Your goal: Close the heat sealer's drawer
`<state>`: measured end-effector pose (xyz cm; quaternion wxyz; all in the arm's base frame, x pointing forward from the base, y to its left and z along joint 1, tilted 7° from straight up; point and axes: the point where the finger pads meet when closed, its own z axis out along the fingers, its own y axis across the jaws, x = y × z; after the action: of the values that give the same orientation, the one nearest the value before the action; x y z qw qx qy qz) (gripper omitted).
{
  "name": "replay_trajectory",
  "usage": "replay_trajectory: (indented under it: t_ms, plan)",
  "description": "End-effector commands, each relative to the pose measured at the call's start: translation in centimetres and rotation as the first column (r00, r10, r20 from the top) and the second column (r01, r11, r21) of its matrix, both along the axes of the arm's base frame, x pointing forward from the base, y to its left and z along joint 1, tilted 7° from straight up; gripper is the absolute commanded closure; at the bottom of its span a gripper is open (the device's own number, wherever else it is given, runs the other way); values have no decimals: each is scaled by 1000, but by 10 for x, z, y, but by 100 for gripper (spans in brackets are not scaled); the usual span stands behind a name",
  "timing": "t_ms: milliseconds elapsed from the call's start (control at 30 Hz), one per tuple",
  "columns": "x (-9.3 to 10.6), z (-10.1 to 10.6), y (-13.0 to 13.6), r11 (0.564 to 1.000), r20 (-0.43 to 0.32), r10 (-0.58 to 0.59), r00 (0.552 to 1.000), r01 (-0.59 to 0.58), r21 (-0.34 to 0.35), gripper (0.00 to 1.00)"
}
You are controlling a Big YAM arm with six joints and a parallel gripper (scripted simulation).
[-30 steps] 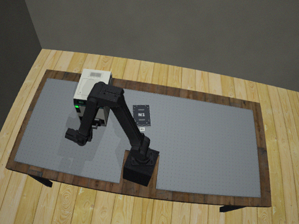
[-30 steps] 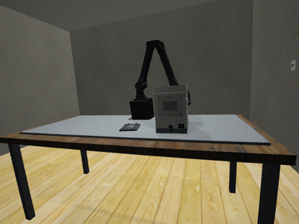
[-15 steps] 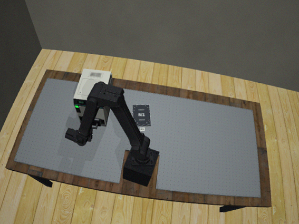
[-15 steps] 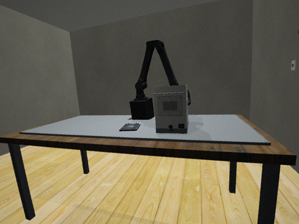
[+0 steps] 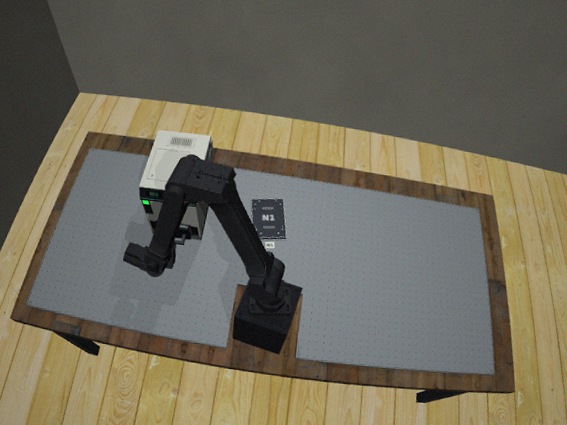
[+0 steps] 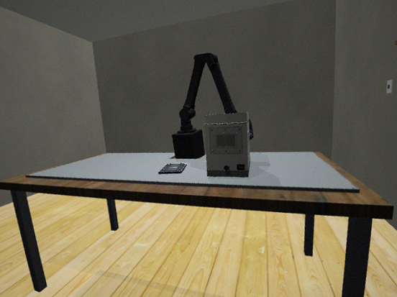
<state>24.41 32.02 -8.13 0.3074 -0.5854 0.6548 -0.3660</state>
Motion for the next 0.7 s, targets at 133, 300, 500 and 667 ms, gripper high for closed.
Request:
replay_trajectory:
  t_ms: [133, 300, 500, 667]
  plan:
    - [7, -3, -4, 1000, -11, -8, 1000, 9, 5, 100]
    - [8, -2, -5, 1000, -11, -8, 1000, 9, 5, 100]
    - [10, -2, -5, 1000, -11, -8, 1000, 9, 5, 100]
    - [11, -2, -5, 1000, -11, -8, 1000, 8, 5, 100]
